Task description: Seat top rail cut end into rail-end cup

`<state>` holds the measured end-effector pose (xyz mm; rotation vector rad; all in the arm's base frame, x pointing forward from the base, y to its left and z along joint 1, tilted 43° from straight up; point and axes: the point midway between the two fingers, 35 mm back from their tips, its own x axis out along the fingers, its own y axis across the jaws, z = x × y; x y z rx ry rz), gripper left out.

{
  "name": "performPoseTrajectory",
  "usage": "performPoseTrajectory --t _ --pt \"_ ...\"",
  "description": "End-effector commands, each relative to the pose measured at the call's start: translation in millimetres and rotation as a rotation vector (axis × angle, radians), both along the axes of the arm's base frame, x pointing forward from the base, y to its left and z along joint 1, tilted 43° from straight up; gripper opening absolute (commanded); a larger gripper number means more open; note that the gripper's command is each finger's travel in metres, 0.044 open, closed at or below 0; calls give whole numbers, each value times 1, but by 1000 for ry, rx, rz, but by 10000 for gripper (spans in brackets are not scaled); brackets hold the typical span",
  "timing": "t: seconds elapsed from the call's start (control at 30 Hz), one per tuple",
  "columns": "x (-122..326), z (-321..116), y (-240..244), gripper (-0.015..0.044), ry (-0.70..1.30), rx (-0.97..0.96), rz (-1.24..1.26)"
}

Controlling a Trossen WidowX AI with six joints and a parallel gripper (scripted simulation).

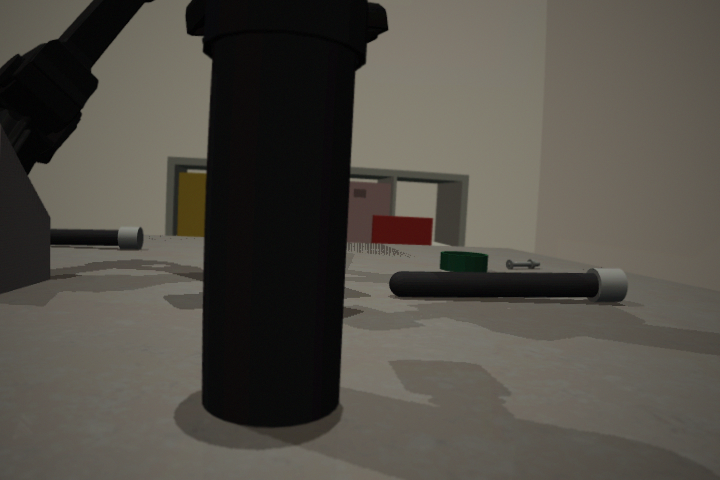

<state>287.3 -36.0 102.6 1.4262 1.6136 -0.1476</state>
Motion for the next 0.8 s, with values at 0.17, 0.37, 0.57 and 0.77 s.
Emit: performPoseTrajectory --t 0.17,0.37,0.57,0.77 --pt "2 -24 27 440 443 -27 -236" --pt "2 -24 27 440 443 -27 -236" --pt "2 -43 44 440 442 -27 -237" --pt "1 -52 53 440 442 -26 -236"
